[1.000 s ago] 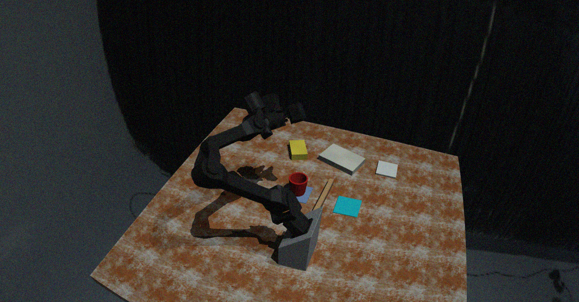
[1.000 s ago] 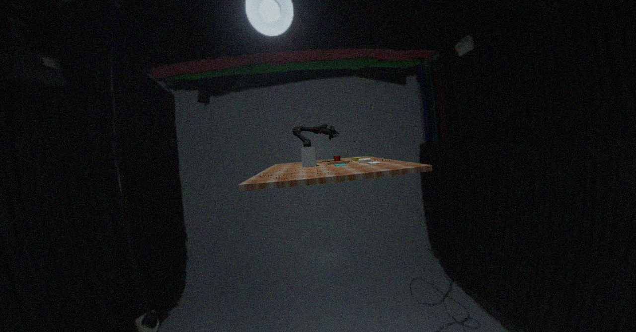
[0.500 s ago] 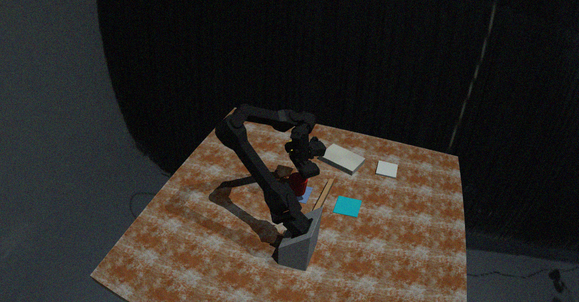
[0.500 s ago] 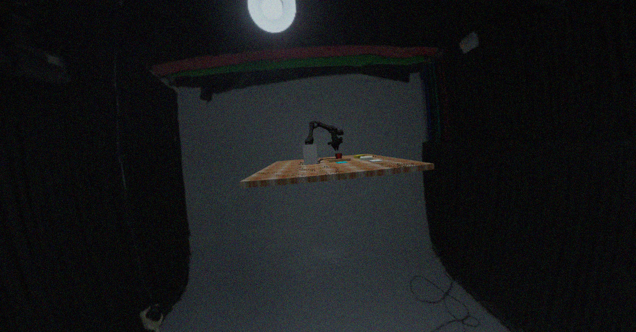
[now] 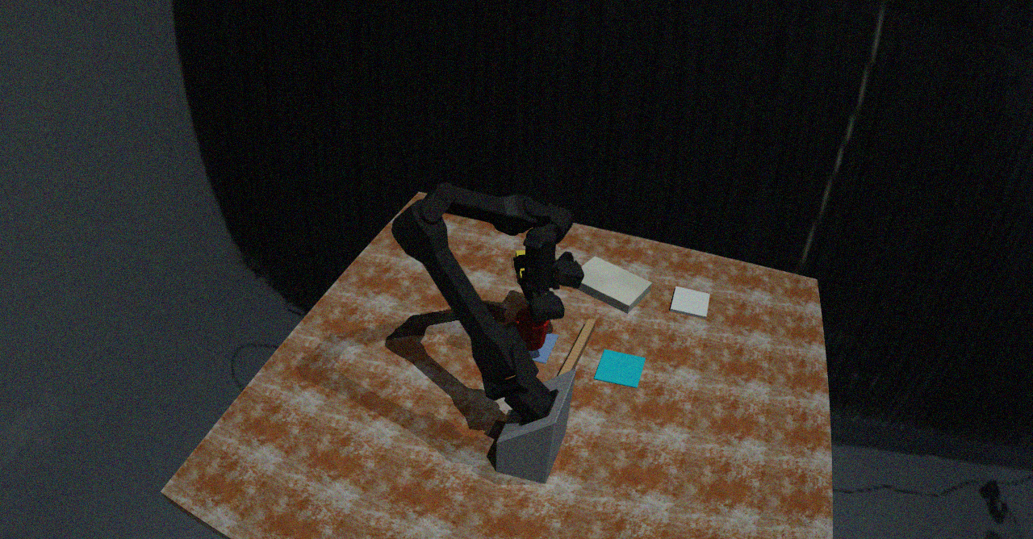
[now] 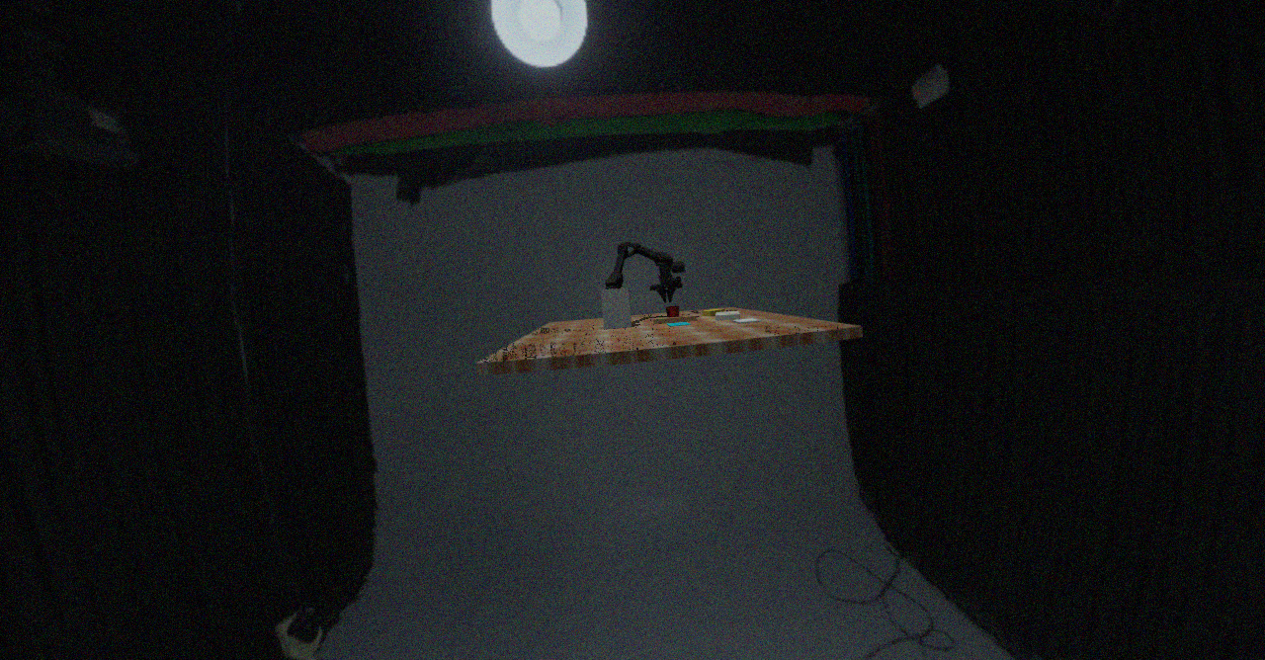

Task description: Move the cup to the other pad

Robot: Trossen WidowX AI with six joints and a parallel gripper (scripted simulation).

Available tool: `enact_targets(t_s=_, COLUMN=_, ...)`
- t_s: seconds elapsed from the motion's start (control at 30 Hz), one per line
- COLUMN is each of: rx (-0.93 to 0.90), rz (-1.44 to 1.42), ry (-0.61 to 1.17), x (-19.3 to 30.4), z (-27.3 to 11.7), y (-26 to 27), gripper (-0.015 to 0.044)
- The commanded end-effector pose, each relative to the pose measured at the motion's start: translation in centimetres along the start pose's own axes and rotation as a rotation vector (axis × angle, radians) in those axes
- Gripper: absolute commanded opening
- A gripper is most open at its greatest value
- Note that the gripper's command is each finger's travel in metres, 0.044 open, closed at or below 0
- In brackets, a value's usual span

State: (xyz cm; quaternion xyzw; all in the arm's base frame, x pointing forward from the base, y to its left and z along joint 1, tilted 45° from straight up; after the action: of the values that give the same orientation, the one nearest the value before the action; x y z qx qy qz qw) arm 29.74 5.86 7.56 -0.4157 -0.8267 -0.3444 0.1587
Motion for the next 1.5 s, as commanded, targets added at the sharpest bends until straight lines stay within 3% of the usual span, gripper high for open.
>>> enact_targets(t_s=0.0, rx=0.003, rz=0.009, ry=0.009, x=-0.1, z=0.7, y=-0.1, gripper=0.0148)
enact_targets(t_s=1.47, rx=0.001, rz=0.009, ry=0.013, x=0.1, z=6.5, y=-0.2, gripper=0.0148)
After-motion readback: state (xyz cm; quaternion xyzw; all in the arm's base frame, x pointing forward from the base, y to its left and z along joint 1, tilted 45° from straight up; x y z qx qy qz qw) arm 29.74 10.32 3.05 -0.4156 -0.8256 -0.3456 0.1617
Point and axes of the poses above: the point midway between the two fingers, 35 mm back from their tips, its own z axis out along the fingers, its own y axis across the jaws, x = y × z, the point moved 3 cm from there along -z, back along the fingers, and after that the axes turned 7 degrees about -z, right-handed, at the moved point
